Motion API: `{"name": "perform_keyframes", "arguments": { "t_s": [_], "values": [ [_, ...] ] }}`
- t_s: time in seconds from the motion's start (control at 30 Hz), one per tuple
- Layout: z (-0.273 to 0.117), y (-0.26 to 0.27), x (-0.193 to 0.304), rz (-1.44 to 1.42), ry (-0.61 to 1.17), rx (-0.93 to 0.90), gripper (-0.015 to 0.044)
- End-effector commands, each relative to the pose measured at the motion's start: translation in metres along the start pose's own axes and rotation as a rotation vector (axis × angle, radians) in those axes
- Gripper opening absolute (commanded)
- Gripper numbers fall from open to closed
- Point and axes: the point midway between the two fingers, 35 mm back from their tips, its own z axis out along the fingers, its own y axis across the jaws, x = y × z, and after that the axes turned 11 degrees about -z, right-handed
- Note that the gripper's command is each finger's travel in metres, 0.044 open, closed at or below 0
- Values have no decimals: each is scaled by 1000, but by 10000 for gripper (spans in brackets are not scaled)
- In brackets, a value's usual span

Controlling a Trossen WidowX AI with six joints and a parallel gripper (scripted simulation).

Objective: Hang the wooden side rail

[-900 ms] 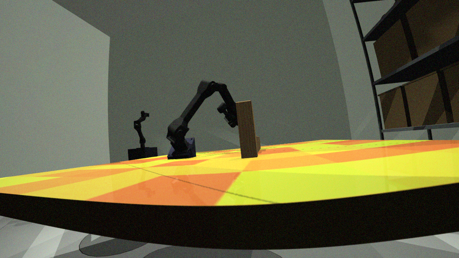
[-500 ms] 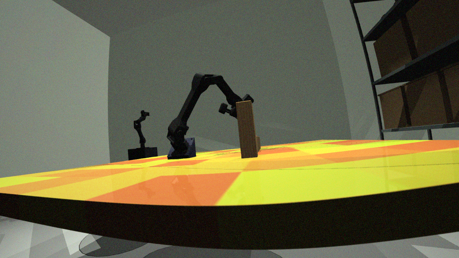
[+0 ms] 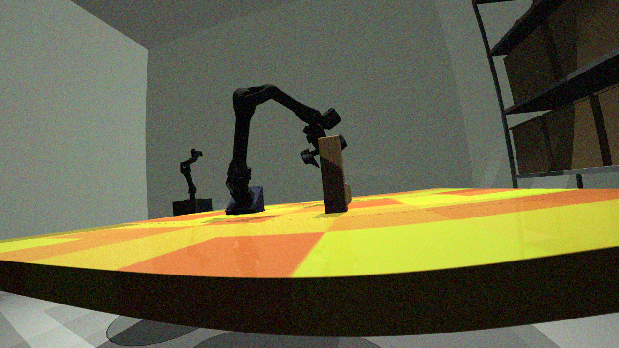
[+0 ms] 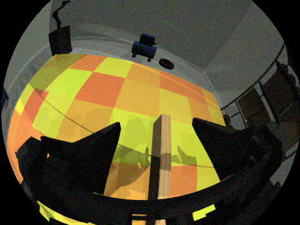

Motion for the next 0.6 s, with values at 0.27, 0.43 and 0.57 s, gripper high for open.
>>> {"name": "perform_keyframes", "arguments": {
  "t_s": [0.27,0.43,0.57],
  "values": [
    [-124,46,132,-538,694,-197,440],
    [-188,78,173,-740,943,-444,440],
    [-238,105,195,-871,1096,-692,440]
  ]
}}
